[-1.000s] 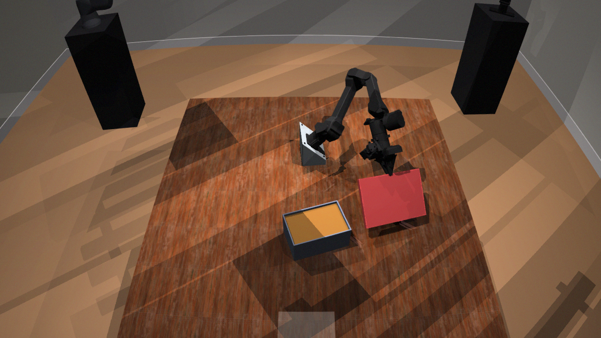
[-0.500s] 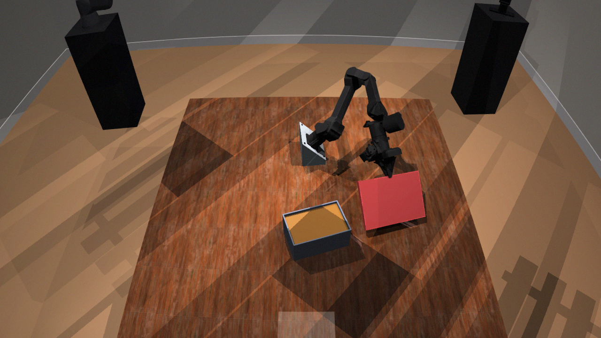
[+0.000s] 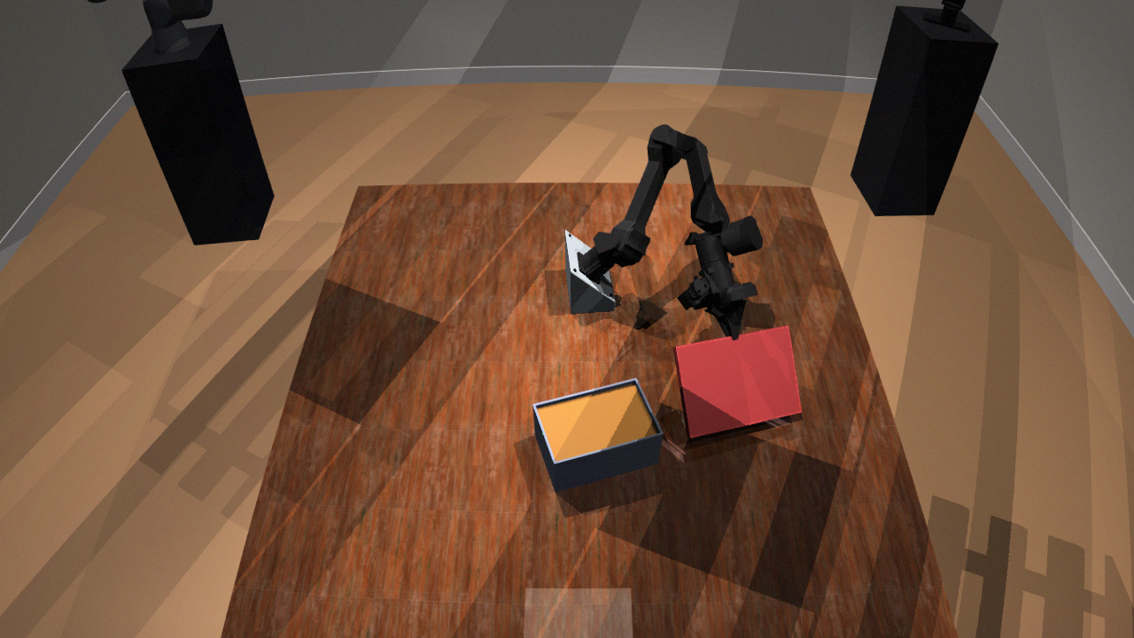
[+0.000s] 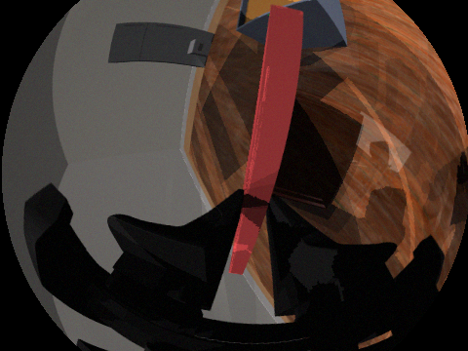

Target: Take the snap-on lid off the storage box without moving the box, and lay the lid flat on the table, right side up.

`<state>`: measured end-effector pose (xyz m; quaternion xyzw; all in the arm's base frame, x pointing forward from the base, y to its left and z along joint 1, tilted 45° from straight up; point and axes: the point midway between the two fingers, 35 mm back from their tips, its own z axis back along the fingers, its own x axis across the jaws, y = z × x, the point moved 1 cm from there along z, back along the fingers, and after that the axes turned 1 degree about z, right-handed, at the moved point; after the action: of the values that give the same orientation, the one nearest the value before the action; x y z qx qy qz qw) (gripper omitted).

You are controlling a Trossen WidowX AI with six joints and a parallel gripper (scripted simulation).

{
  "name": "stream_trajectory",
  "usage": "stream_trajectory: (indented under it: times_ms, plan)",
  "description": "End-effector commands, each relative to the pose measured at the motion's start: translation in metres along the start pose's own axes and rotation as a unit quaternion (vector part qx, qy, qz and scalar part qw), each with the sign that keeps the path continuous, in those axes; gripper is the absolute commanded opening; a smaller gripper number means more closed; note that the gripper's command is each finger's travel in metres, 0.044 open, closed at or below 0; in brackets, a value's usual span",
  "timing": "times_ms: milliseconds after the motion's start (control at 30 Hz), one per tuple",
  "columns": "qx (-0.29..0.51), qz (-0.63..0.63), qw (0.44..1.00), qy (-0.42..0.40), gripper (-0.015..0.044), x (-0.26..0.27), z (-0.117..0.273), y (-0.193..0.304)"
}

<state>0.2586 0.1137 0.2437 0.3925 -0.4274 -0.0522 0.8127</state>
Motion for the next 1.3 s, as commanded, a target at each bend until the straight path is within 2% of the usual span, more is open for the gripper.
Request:
stream_trajectory:
  times_ms: [0,1267]
  plan:
    - [-0.002,-0.002,1.0,-0.005,0.0,-0.001,-0.002,-0.001]
    - [-0.001,-0.002,1.0,-0.005,0.0,-0.023,-0.021,0.0]
